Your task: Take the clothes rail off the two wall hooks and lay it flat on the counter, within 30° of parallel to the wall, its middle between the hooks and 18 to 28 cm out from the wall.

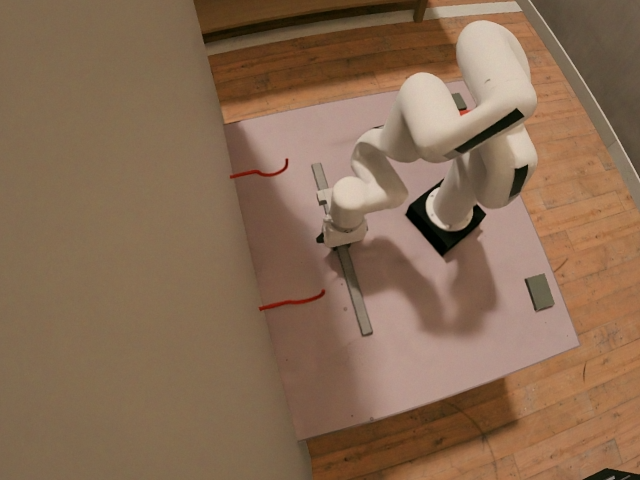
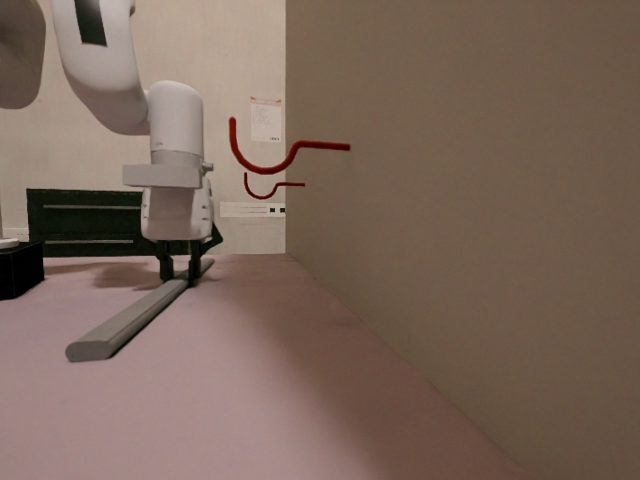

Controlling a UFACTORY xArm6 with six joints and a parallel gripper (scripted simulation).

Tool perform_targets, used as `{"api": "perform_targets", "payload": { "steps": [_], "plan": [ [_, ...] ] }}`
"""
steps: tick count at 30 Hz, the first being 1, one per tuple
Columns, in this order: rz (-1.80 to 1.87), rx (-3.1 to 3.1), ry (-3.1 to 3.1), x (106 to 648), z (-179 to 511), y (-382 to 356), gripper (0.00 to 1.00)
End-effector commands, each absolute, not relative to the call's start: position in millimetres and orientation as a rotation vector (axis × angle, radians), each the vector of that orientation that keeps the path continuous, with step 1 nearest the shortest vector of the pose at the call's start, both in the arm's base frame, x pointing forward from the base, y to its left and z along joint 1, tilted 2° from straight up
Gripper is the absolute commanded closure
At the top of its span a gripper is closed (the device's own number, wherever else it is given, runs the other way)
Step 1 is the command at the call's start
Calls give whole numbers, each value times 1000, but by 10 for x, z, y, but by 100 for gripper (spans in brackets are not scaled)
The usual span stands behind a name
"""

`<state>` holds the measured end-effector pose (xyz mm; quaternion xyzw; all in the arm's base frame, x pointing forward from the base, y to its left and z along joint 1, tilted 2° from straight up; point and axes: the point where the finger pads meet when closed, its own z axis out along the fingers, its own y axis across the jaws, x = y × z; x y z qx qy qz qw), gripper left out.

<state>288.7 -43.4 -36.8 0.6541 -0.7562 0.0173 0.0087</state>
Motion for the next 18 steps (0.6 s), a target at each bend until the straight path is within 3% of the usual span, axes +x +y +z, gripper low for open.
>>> {"api": "perform_targets", "payload": {
  "steps": [1, 7, 8, 18],
  "plan": [
    [58, 2045, -2364, 2899, -361, -436, 100],
    [58, 2045, -2364, 2899, -361, -436, 100],
    [58, 2045, -2364, 2899, -361, -436, 0],
    [58, 2045, -2364, 2899, -362, -436, 0]
  ]
}}
